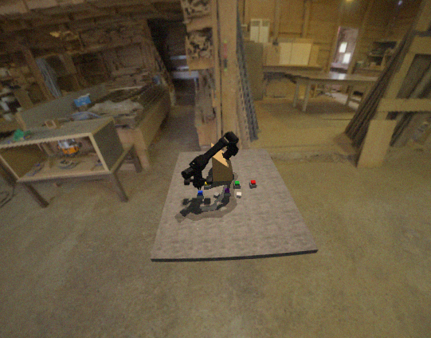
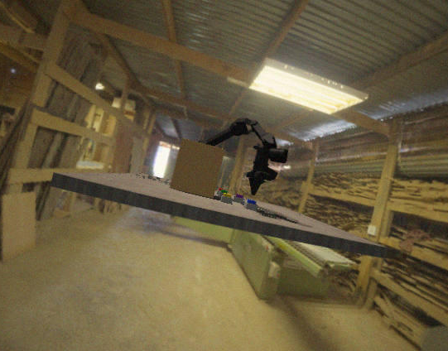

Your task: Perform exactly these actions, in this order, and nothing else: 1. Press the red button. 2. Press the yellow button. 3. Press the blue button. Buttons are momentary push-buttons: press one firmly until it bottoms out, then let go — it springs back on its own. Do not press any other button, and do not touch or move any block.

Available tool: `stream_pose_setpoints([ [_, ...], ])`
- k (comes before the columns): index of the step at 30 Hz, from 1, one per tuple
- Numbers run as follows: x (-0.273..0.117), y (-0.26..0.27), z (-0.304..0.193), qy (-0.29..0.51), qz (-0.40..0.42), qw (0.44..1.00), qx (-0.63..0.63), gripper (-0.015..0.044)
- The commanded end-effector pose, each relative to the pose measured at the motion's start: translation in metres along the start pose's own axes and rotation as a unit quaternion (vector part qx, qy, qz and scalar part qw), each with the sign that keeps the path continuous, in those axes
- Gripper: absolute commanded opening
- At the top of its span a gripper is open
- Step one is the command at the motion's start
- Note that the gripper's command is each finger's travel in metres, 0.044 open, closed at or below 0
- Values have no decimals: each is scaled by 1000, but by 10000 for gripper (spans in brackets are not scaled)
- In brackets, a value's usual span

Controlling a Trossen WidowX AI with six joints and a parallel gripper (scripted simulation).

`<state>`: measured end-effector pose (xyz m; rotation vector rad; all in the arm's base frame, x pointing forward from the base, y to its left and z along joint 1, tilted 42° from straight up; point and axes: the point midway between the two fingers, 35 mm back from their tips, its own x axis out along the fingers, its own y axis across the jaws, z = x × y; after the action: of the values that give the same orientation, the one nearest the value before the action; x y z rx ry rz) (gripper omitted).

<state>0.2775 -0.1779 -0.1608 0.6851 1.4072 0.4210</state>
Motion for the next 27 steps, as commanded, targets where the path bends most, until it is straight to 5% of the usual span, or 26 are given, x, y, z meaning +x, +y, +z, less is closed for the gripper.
stream_pose_setpoints([
  [1, -7, 12, 6, 4, -5, 1000, -4, 72],
  [13, -48, 195, 44, 1, -28, 1000, 1, 387],
  [27, -66, 394, -48, 4, 6, 1000, -2, 400],
])
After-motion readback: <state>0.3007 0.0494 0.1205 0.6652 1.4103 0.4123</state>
